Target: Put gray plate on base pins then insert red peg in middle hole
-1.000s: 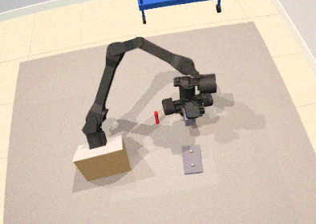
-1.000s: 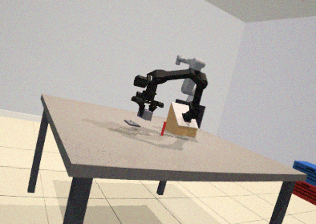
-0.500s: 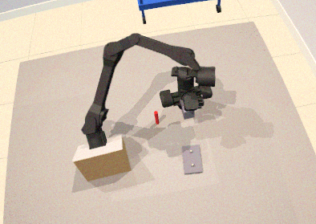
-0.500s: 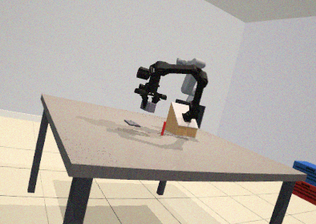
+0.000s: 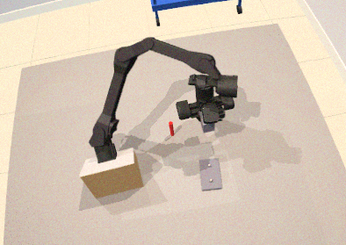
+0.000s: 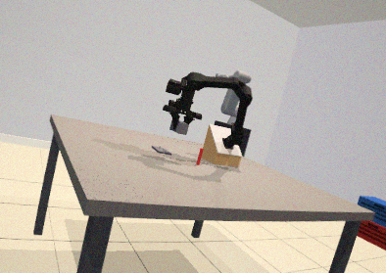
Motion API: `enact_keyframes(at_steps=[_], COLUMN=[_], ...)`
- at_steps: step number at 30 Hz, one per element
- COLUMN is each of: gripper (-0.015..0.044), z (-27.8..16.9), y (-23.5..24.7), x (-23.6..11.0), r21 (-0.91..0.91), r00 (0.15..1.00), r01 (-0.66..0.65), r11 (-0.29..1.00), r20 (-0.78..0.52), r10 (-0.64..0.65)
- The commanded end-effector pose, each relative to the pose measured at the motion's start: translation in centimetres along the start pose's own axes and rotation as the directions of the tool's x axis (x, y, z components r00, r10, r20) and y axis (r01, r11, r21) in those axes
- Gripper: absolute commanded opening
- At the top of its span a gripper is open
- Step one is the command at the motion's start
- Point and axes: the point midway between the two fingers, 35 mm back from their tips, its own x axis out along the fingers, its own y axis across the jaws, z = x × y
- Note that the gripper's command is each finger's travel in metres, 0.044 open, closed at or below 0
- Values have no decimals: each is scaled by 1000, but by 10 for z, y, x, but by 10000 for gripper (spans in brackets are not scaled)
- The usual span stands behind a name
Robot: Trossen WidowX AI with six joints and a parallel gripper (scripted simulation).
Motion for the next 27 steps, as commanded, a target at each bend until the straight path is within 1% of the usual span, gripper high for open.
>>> enact_keyframes(at_steps=[1, 27], gripper=[0, 0], z=[16, 93], y=[0, -5], x=[7, 43], r21=[14, 80], r00=[1000, 1000], r01=[6, 6], r11=[1000, 997], r20=[1, 5], r10=[-6, -7])
